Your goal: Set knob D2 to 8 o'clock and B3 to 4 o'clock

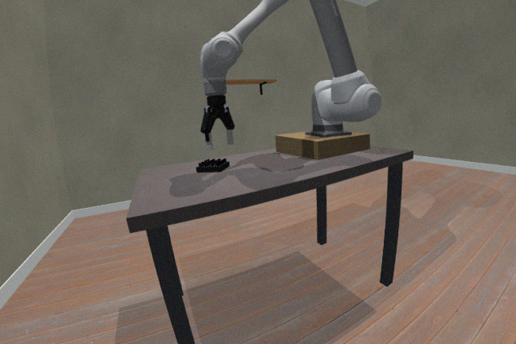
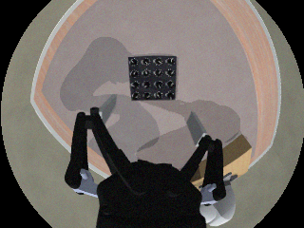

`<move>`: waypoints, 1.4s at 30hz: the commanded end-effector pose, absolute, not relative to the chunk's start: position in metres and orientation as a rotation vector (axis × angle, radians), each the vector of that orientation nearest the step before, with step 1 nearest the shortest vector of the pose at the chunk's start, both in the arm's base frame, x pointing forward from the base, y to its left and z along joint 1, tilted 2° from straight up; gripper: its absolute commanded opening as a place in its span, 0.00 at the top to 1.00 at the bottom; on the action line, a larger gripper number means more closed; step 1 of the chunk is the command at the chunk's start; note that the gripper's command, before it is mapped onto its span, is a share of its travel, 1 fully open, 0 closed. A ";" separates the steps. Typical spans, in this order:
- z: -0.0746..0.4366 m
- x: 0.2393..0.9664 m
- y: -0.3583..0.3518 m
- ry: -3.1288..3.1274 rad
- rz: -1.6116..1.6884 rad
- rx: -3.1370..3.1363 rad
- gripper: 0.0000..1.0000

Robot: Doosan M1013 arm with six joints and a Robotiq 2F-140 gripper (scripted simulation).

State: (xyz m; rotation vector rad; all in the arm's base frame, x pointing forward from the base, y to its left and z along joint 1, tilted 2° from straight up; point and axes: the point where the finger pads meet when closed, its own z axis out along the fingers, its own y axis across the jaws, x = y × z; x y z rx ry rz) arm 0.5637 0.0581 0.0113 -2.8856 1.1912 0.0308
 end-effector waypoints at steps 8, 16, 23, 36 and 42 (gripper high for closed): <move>0.011 0.564 0.058 1.191 0.031 -2.885 0.00; 0.011 0.564 0.058 1.191 0.031 -2.885 0.00; 0.011 0.564 0.058 1.191 0.031 -2.885 0.00; 0.011 0.554 0.064 1.177 0.040 -2.882 0.00; 0.011 0.545 0.070 1.177 0.040 -2.882 0.00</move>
